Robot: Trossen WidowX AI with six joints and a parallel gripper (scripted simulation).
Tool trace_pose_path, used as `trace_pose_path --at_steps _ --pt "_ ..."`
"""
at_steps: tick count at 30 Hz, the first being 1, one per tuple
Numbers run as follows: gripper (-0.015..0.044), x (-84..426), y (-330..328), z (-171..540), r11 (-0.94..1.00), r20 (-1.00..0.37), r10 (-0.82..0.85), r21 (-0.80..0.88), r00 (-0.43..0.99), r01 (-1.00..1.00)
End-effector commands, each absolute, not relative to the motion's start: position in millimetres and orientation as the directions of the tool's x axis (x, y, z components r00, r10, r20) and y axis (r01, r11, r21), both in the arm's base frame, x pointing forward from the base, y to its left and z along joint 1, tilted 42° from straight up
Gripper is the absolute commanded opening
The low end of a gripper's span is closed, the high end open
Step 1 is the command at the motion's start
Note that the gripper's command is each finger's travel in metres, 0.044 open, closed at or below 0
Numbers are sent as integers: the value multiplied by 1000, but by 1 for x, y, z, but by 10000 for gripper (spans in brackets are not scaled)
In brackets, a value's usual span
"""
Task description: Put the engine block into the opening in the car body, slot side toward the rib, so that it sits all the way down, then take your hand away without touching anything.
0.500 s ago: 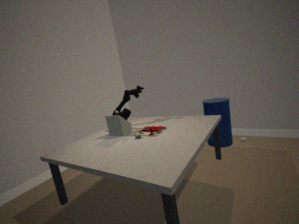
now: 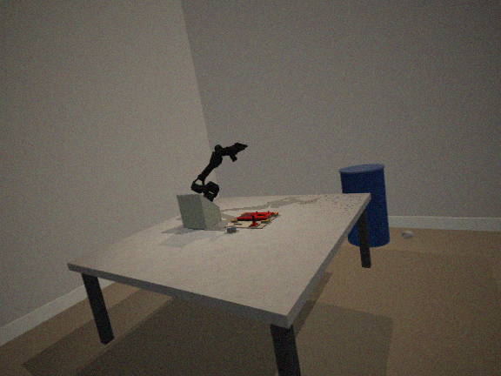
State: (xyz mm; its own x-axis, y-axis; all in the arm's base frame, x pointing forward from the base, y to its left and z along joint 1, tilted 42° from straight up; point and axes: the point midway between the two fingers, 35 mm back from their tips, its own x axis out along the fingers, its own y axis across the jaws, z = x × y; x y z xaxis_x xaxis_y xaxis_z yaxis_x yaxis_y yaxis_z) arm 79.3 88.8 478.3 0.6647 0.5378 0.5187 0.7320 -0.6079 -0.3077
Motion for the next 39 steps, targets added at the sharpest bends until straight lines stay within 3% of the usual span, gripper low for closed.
trace_pose_path --at_steps 1,16,28,39 --pt "440 97 80 478 -587 494 513 -394 702 707" --pt "440 201 30 446 -439 279 394 -780 876 446" --pt "440 235 12 424 -317 189 344 -899 920 303" --pt "440 296 -36 369 -138 -28 234 -990 972 5"
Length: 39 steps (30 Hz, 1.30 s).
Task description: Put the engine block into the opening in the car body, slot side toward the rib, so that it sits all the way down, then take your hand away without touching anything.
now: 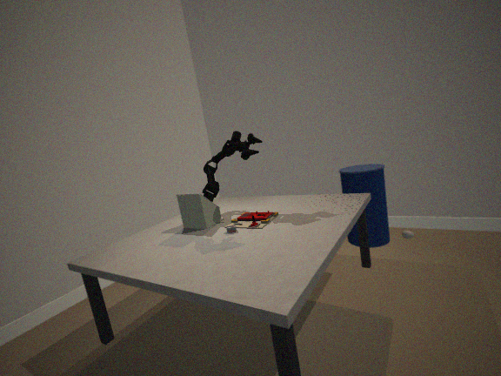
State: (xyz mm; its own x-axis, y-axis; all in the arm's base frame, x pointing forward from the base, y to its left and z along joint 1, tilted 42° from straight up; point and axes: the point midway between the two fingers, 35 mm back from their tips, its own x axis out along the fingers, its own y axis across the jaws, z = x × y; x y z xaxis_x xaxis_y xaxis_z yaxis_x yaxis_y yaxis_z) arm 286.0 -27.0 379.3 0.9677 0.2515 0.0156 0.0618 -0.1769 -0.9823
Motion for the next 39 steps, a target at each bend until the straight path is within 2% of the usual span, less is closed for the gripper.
trace_pose_path --at_steps 1,10,19,29,39 --pt "440 301 -39 363 -120 -52 230 -992 972 -24" --pt "440 337 -68 302 51 -258 206 -961 944 -274" --pt "440 358 -93 237 228 -448 210 -842 869 -489" --pt "440 365 -113 159 405 -632 251 -619 733 -672" --pt "440 356 -123 83 548 -763 327 -328 558 -769"
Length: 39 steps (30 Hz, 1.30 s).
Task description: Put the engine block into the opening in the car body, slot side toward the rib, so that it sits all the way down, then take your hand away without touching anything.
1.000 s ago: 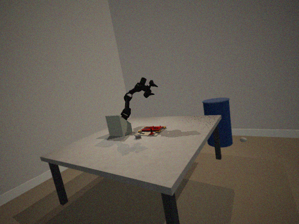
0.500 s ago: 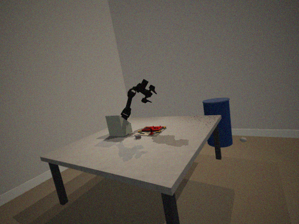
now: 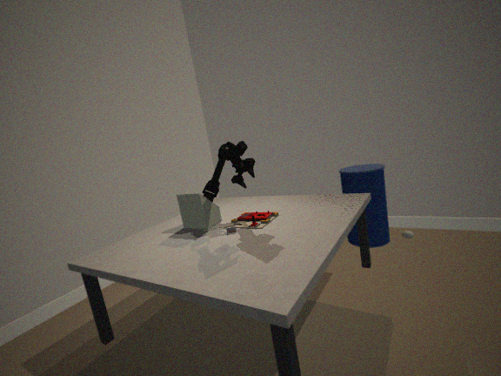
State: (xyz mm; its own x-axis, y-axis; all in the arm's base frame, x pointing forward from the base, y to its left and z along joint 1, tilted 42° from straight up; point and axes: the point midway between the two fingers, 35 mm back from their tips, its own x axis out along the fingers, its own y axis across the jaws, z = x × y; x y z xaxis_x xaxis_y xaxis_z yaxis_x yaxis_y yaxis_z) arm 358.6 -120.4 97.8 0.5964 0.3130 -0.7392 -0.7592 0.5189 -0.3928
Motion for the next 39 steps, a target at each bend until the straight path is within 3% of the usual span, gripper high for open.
trace_pose_path --at_steps 1,14,27,39 --pt "440 354 -124 76 560 -772 336 -296 539 -774" --pt "440 320 -121 -12 657 -830 482 130 281 -743" --pt "440 271 -94 -73 642 -760 648 522 36 -561" --pt "440 267 -73 -107 638 -753 658 540 24 -549"
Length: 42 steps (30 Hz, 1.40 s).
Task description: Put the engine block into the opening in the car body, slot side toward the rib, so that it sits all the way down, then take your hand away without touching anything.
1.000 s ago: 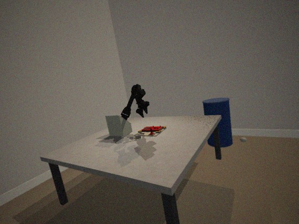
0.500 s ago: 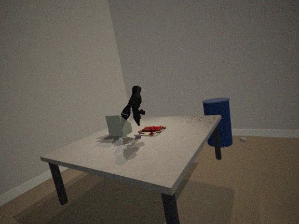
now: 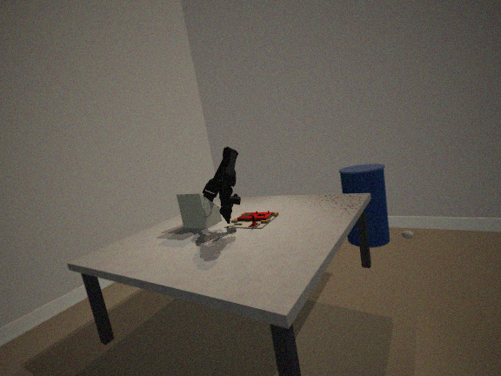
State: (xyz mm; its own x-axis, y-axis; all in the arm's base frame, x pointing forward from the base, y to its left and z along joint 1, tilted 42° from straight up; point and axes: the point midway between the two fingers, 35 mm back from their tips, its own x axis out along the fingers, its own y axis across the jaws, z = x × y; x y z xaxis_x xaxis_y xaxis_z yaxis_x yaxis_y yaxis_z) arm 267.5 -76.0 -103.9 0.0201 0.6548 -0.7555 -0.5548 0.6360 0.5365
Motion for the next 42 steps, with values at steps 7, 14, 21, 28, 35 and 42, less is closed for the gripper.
trace_pose_path --at_steps 7,14,21,28,35,42 --pt "440 269 -61 -118 638 -752 658 540 24 -549" --pt "440 269 -54 -127 638 -752 658 540 25 -549" --pt "440 269 -46 -135 637 -752 659 541 25 -549" --pt "335 269 -44 -137 637 -752 659 541 25 -549" --pt "151 269 -44 -137 637 -752 659 541 25 -549" --pt "85 269 -44 -137 637 -752 659 541 25 -549"
